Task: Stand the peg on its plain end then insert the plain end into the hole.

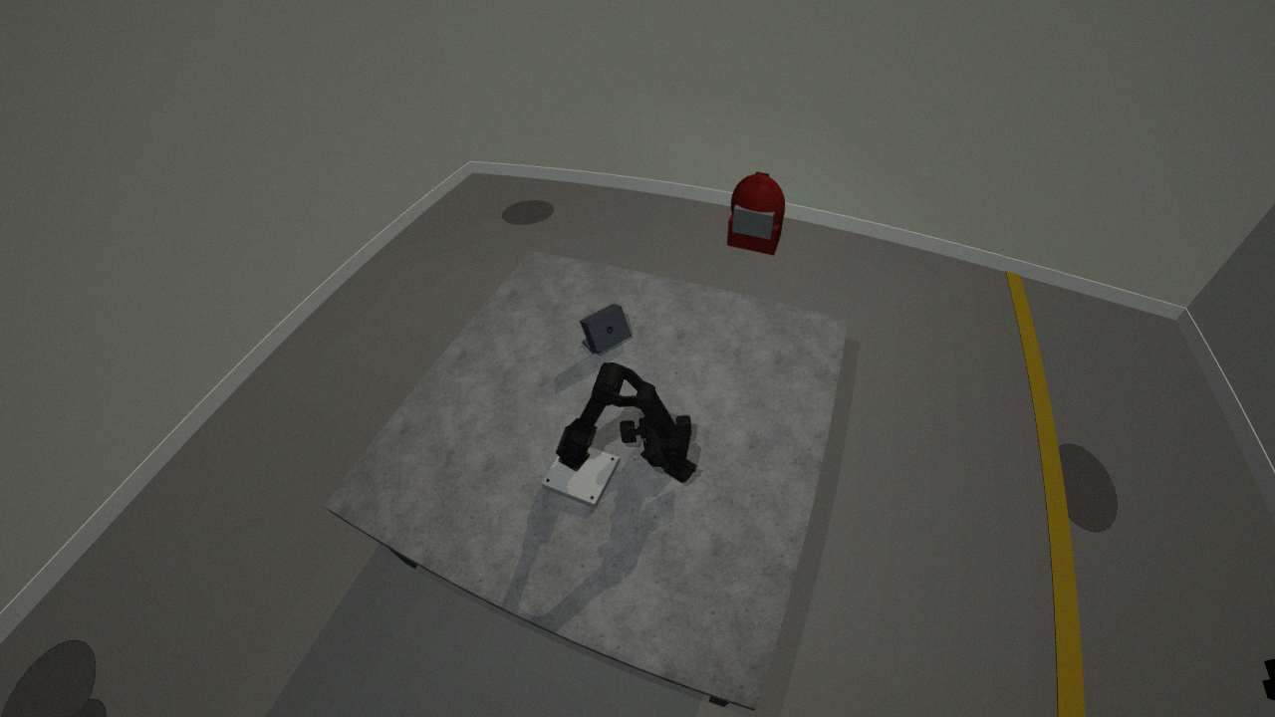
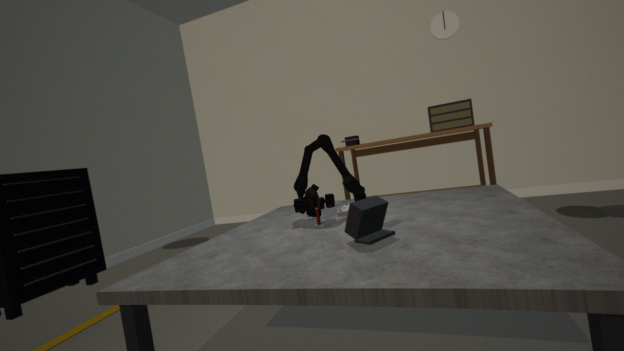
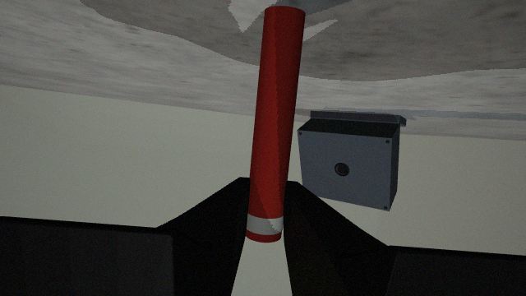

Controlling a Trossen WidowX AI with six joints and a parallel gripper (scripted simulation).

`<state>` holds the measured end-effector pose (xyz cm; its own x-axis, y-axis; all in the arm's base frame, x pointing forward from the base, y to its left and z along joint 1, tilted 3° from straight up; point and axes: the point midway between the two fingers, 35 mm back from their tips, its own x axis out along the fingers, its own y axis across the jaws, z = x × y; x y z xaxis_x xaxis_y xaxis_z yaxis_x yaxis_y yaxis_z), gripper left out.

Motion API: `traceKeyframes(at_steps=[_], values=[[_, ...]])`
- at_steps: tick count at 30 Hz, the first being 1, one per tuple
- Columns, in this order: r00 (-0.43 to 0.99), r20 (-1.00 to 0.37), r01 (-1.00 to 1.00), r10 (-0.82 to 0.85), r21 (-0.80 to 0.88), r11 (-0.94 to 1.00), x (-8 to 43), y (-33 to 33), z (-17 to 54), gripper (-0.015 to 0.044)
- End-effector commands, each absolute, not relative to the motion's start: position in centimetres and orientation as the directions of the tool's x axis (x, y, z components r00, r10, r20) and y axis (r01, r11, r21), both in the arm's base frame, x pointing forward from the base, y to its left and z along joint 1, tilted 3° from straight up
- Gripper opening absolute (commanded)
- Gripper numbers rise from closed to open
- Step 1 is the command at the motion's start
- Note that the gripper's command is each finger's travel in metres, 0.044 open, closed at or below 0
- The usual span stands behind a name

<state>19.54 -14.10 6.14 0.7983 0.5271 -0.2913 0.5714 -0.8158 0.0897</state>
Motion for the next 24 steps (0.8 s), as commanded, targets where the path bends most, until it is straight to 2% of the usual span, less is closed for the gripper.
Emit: traceKeyframes(at_steps=[1,24], values=[[0.798,-0.292,0.572,0.527,0.09,-0.815,19.45,-14.18,5.91,0.0049],[0.809,-0.28,0.558,0.517,0.086,-0.826,19.32,-14.43,5.85,0.0049]])
